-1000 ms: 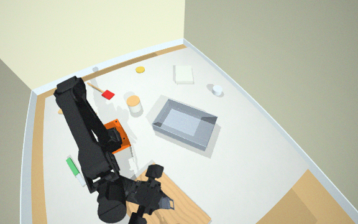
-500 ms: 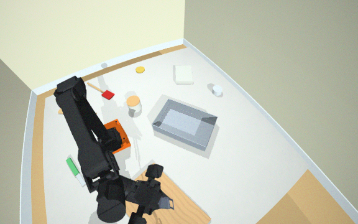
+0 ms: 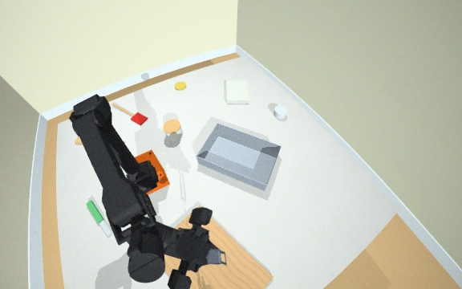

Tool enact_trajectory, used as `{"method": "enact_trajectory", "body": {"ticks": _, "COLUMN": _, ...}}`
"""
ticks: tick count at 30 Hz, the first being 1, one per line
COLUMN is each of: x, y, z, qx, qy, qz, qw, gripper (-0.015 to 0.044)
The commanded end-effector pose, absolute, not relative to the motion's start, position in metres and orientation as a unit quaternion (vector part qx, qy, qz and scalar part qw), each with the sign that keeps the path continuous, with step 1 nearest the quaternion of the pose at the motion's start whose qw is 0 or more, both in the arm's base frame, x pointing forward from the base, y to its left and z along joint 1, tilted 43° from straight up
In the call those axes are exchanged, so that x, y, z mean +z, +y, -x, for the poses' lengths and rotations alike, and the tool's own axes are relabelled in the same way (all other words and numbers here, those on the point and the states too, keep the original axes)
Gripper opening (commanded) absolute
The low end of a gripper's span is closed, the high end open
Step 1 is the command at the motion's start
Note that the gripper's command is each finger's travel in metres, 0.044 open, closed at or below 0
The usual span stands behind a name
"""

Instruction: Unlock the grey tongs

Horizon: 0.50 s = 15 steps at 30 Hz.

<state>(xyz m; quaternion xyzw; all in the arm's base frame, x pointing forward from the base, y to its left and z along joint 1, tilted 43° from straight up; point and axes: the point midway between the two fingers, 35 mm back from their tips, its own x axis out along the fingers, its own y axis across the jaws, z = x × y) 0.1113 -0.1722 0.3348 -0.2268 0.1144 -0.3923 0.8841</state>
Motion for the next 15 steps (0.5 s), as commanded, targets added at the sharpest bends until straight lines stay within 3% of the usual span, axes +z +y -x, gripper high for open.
{"method": "enact_trajectory", "body": {"ticks": 1, "x": 0.337, "y": -0.173, "z": -0.112, "qx": -0.393, "qy": 0.116, "qz": 0.225, "qw": 0.884, "gripper": -0.015}}
{"method": "enact_trajectory", "body": {"ticks": 15, "x": 0.325, "y": -0.203, "z": -0.115, "qx": -0.419, "qy": 0.195, "qz": 0.119, "qw": 0.879, "gripper": -0.015}}
